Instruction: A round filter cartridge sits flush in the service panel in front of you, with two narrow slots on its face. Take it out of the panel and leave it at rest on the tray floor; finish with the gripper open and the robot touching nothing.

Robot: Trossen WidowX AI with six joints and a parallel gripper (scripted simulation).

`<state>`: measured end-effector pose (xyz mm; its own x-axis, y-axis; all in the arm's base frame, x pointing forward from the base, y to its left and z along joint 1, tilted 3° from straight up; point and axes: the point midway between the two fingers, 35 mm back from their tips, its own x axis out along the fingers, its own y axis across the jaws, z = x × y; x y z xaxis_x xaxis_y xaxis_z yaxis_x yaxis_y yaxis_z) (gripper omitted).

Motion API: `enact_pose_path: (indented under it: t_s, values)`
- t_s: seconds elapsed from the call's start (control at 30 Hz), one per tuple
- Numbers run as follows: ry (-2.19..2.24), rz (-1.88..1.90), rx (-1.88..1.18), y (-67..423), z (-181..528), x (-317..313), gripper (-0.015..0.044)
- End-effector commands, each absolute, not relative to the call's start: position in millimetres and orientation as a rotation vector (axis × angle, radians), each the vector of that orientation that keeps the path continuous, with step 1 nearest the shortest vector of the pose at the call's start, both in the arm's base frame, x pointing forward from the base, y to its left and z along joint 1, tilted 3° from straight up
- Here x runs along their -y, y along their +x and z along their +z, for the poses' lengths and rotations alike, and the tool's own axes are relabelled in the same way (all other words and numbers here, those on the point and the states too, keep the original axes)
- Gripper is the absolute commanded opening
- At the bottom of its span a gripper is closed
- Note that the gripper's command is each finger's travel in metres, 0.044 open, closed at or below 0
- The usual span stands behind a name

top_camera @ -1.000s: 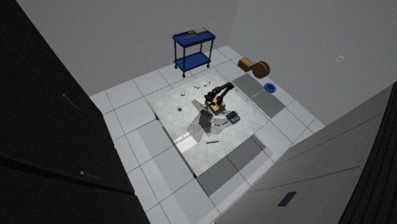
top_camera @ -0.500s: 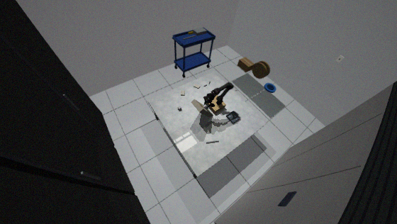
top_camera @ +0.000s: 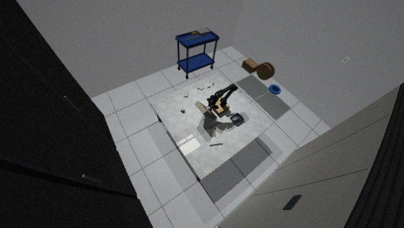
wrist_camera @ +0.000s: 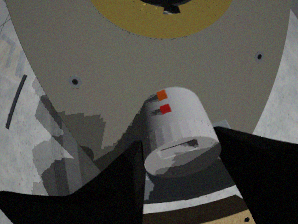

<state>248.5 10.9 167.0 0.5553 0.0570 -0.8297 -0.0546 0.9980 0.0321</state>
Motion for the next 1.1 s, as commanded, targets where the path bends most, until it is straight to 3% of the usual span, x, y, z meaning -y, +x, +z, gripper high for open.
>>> enact_pose_path:
  t_s: [0.0,0.27,0.53,1.07]
  values:
    - [0.003,0.067,-0.979,248,167,-11,0.0192]
    - [0.003,0.067,-0.979,253,175,-11,0.0002]
    - [0.003,0.066,-0.979,261,191,-11,0.0000]
    - [0.002,0.066,-0.982,221,261,-6,0.0000]
